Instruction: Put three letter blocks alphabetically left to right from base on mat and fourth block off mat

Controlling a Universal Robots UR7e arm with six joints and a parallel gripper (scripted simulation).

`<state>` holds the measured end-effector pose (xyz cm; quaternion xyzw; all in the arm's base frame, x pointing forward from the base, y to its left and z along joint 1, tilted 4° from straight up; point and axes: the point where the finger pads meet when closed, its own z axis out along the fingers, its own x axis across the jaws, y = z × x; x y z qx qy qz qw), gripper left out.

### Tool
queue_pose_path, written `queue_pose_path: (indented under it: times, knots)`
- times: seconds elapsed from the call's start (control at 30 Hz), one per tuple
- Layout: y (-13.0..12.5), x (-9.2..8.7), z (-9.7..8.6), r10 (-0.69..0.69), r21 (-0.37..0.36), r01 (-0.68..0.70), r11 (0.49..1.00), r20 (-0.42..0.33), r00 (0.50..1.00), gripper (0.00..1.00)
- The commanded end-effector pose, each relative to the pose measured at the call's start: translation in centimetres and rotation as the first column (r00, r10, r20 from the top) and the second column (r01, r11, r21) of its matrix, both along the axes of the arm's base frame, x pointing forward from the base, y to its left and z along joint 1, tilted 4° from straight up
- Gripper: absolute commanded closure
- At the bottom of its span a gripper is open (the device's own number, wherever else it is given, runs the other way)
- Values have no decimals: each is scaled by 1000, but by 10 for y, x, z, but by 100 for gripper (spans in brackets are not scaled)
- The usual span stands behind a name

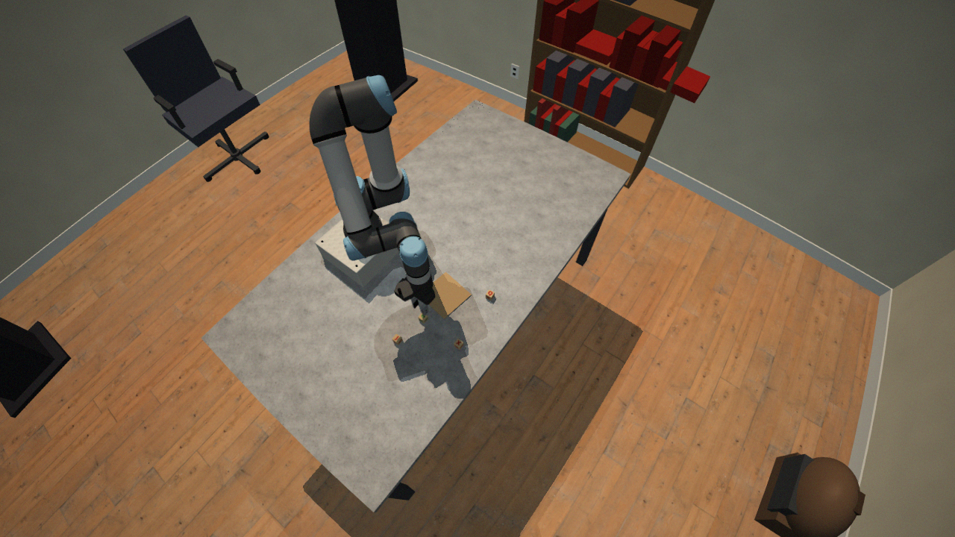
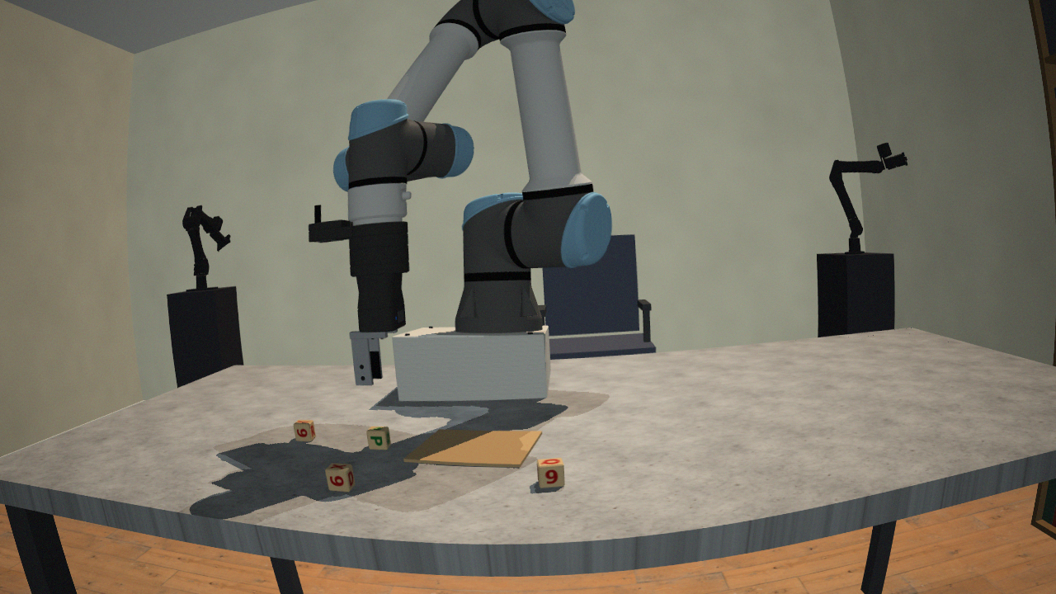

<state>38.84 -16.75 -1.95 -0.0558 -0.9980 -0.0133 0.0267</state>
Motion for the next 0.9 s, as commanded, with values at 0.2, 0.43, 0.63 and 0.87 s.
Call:
queue_pose_path:
  times: [0.2,0.43,0.63,0.87]
  knots:
    - [2,-2,4,0,6,0,1000,-9,1000,0]
    - [2,-2,4,0,6,0,1000,-8,1000,0]
    - [2,-2,4,0,6,0,1000,-8,1000,0]
    - [-12,-3,4,7,5,-7,1000,-7,1000,0]
